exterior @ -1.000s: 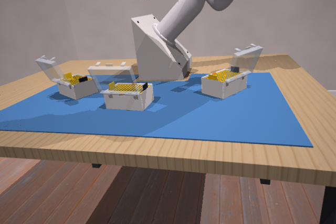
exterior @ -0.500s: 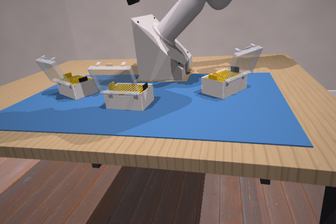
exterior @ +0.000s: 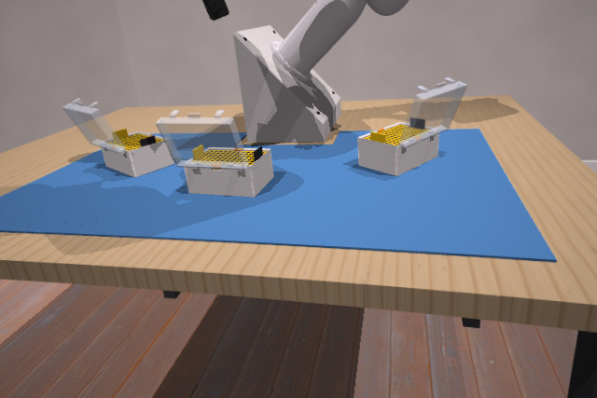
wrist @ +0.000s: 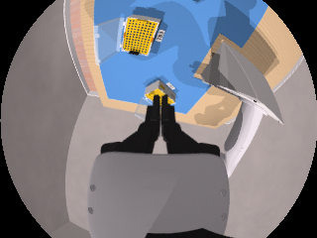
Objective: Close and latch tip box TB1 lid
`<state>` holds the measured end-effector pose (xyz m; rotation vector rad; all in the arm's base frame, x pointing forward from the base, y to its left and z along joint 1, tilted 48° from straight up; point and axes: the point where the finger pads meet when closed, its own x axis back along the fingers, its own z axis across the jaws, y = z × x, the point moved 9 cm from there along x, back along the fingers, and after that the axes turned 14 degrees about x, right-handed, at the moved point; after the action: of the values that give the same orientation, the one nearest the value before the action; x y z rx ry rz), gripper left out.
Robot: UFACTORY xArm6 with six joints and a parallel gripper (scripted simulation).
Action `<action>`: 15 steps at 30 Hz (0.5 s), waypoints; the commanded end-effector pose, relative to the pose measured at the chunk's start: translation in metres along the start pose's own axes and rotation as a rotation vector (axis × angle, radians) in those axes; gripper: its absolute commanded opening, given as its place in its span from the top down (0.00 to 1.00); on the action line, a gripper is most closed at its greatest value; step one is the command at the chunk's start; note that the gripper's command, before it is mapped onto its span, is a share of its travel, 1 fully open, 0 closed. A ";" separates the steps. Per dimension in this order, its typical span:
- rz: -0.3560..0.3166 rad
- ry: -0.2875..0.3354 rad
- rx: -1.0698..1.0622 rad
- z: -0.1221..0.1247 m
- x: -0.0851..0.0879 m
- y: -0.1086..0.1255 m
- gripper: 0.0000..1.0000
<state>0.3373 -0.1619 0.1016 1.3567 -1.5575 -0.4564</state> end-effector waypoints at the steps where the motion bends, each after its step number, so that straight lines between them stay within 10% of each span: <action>1: 0.008 -0.038 -0.106 0.014 0.001 -0.010 1.00; 15: -0.009 -0.185 -0.501 0.055 -0.005 -0.029 1.00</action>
<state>0.3110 -0.1790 0.0601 1.0309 -1.4781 -0.8488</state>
